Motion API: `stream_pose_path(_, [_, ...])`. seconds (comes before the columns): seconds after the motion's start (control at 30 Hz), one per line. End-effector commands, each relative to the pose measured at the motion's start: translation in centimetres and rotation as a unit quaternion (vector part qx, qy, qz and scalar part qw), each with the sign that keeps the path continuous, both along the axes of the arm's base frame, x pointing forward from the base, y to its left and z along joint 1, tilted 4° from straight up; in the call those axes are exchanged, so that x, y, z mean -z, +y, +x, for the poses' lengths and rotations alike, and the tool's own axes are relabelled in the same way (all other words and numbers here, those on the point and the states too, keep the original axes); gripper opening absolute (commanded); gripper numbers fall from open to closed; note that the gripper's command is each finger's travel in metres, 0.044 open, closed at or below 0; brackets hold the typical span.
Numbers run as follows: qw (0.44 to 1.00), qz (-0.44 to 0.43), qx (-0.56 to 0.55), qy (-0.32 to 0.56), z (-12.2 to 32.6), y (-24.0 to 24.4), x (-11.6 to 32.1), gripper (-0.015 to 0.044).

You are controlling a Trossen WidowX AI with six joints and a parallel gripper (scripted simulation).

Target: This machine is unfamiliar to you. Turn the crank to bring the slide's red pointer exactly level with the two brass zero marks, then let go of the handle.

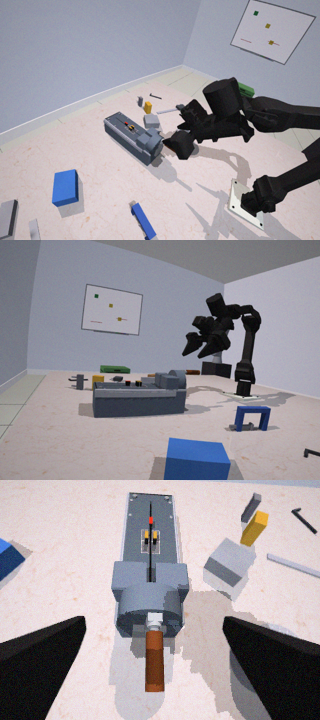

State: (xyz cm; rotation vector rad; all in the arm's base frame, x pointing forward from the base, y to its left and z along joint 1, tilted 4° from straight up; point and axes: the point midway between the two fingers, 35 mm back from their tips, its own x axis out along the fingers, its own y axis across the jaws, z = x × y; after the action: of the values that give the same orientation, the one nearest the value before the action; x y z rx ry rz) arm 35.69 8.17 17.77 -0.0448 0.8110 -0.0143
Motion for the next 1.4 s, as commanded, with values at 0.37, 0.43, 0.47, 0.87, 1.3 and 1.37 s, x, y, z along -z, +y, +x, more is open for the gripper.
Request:
stream_pose_path(0.37, [1.0,0.0,0.003,-0.001,0.0,-0.2,2.7,0.044])
stream_pose_path(0.43, [1.0,0.0,0.003,-0.001,0.0,-0.2,3.0,0.044])
stream_pose_path(0.47, [1.0,0.0,0.003,-0.001,0.0,-0.2,3.2,0.044])
stream_pose_path(0.87, [1.0,0.0,0.003,-0.001,0.0,-0.3,5.2,0.044])
stream_pose_path(1.3, [1.0,0.0,0.003,-0.001,-0.2,-0.4,7.3,0.044])
stream_pose_path(1.37, [1.0,0.0,0.003,-0.001,-0.3,-0.5,7.6,0.044])
